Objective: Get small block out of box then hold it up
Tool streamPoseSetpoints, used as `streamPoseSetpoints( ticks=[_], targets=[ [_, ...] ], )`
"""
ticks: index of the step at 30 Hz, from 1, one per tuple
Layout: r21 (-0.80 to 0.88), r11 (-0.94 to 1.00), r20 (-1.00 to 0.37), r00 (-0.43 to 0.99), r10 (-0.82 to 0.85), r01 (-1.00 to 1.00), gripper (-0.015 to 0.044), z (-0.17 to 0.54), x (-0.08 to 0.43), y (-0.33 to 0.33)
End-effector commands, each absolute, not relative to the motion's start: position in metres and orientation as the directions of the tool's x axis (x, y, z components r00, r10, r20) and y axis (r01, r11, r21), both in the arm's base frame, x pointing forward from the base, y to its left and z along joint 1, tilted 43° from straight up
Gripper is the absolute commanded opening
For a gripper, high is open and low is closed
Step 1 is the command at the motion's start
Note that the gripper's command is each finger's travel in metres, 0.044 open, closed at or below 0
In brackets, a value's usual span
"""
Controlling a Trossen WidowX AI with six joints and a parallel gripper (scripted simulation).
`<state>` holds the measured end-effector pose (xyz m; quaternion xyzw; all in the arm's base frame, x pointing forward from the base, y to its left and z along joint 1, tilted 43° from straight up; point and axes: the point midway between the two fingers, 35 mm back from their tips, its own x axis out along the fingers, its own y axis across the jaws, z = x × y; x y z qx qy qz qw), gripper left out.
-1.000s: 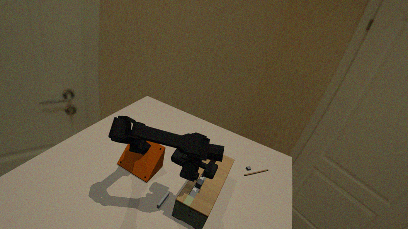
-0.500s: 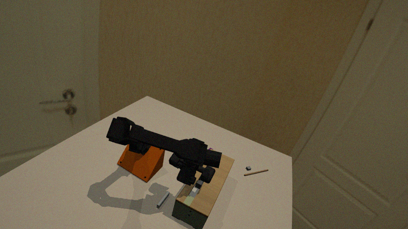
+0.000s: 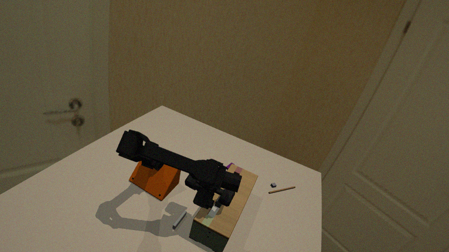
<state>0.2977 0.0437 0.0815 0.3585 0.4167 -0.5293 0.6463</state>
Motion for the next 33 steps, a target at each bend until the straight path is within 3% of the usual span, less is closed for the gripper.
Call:
streamPoseSetpoints(
  ticks=[1,22,33],
  targets=[
    [0.019,0.184,-0.918,0.09,-0.387,0.983,0.04,0.077,0.298,0.038],
    [0.019,0.184,-0.916,0.091,-0.39,0.983,0.04,0.056,0.301,0.012],
    [0.023,0.182,-0.919,0.092,-0.383,0.983,0.04,0.044,0.299,0.031]
  ],
)
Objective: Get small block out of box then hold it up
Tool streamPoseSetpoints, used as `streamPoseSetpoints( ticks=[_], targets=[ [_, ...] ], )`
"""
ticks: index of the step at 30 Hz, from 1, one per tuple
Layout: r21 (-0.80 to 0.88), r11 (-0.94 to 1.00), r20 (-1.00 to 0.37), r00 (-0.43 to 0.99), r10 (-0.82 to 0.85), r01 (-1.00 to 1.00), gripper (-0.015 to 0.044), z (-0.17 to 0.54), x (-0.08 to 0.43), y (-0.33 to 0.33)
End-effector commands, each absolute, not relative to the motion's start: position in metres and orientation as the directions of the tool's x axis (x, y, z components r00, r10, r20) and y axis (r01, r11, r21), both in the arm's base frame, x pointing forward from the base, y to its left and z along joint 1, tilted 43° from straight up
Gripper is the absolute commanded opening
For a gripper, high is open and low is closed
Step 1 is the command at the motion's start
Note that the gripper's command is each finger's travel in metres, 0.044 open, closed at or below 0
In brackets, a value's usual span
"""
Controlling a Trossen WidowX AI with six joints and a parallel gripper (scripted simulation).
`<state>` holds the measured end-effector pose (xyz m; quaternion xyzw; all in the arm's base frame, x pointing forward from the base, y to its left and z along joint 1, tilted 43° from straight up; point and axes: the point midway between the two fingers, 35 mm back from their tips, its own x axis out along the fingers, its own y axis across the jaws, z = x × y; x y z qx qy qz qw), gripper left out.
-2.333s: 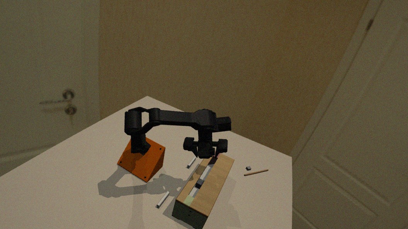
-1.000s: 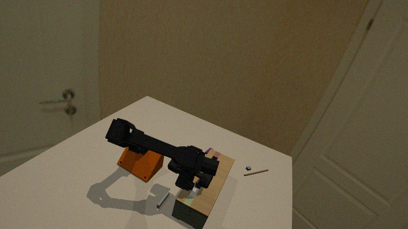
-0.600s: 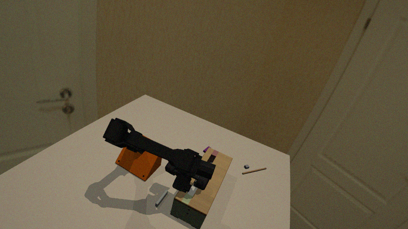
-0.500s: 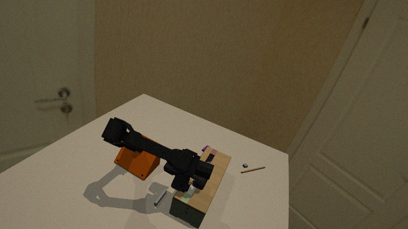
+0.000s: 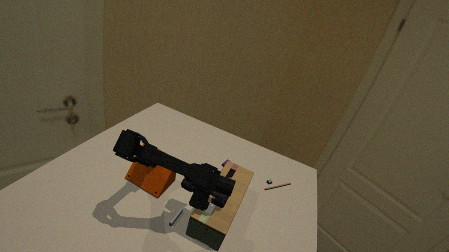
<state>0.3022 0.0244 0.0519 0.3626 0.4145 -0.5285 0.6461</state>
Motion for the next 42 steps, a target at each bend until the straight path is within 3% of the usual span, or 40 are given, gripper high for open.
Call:
streamPoseSetpoints(
  ticks=[1,34,42],
  targets=[
    [0.023,0.181,-0.919,0.092,-0.383,0.983,0.04,0.042,0.299,0.033],
    [0.024,0.181,-0.921,0.092,-0.378,0.983,0.04,-0.025,0.287,0.105],
    [0.023,0.181,-0.921,0.092,-0.379,0.983,0.04,-0.014,0.29,0.094]
  ],
)
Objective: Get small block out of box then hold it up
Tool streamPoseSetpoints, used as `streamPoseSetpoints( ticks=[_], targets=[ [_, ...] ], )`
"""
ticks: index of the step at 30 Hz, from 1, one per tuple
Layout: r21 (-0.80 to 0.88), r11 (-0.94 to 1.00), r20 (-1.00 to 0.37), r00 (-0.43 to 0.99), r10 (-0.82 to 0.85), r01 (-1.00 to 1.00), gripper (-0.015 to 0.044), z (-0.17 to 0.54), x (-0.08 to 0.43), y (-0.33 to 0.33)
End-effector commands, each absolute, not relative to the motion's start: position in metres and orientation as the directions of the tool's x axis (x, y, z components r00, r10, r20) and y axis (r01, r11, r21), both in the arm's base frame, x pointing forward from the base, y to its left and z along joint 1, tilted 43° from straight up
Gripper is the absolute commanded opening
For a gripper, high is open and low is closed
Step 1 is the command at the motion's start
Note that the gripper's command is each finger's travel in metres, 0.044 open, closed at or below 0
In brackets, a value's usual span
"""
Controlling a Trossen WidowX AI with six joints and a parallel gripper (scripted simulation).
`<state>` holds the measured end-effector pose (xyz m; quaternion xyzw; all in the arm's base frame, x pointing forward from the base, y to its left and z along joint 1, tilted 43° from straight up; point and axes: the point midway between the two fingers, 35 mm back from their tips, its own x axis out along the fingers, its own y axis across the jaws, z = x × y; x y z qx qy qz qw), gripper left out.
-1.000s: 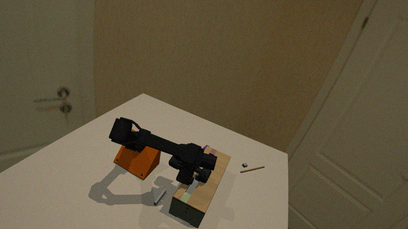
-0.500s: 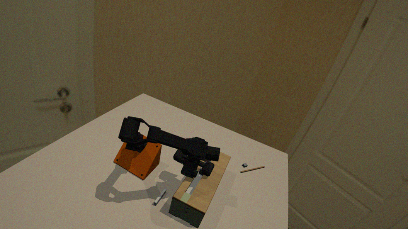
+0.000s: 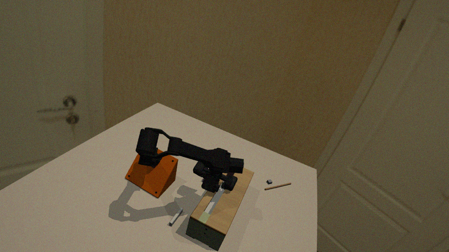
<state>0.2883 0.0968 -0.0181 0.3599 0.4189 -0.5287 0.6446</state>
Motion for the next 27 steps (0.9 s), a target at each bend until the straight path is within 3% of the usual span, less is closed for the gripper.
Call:
streamPoseSetpoints(
  ticks=[1,27],
  targets=[
    [0.023,0.181,-0.921,0.092,-0.379,0.983,0.04,-0.014,0.29,0.094],
    [0.024,0.181,-0.921,0.092,-0.378,0.983,0.04,-0.022,0.289,0.102]
  ],
)
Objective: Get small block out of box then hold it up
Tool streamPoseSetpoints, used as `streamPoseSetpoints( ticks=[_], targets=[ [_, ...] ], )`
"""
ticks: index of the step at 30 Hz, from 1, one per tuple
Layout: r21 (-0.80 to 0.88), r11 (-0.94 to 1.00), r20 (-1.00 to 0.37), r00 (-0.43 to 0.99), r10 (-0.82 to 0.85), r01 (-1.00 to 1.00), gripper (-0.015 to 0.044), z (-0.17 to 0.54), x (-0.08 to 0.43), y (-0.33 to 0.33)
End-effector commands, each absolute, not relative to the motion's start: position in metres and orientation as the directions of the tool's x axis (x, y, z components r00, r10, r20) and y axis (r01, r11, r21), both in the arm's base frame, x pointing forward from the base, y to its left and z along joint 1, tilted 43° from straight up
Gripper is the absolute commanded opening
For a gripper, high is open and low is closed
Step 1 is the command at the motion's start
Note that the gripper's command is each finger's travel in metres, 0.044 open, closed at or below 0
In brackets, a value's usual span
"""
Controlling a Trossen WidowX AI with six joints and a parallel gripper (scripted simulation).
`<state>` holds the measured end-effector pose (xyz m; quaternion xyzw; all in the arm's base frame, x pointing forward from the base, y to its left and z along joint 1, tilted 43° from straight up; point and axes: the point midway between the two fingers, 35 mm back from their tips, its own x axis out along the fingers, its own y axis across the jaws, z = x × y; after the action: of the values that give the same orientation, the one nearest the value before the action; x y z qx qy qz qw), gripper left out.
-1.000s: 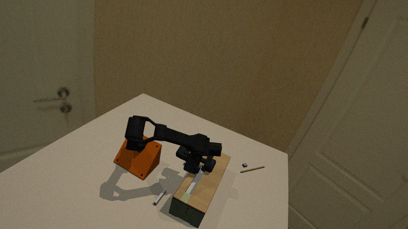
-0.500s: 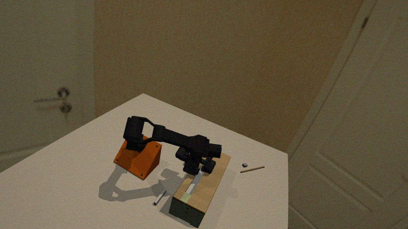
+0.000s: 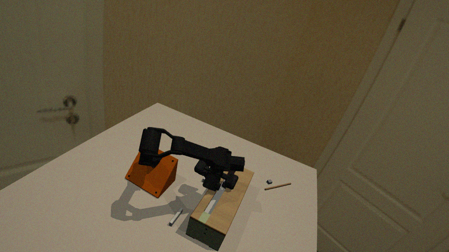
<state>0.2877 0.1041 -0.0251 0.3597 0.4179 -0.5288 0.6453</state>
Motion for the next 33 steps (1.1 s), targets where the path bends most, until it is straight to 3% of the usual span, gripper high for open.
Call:
streamPoseSetpoints(
  ticks=[1,33],
  targets=[
    [0.023,0.181,-0.921,0.092,-0.378,0.983,0.04,-0.02,0.289,0.1],
    [0.024,0.181,-0.922,0.092,-0.377,0.983,0.04,-0.036,0.286,0.117]
  ],
)
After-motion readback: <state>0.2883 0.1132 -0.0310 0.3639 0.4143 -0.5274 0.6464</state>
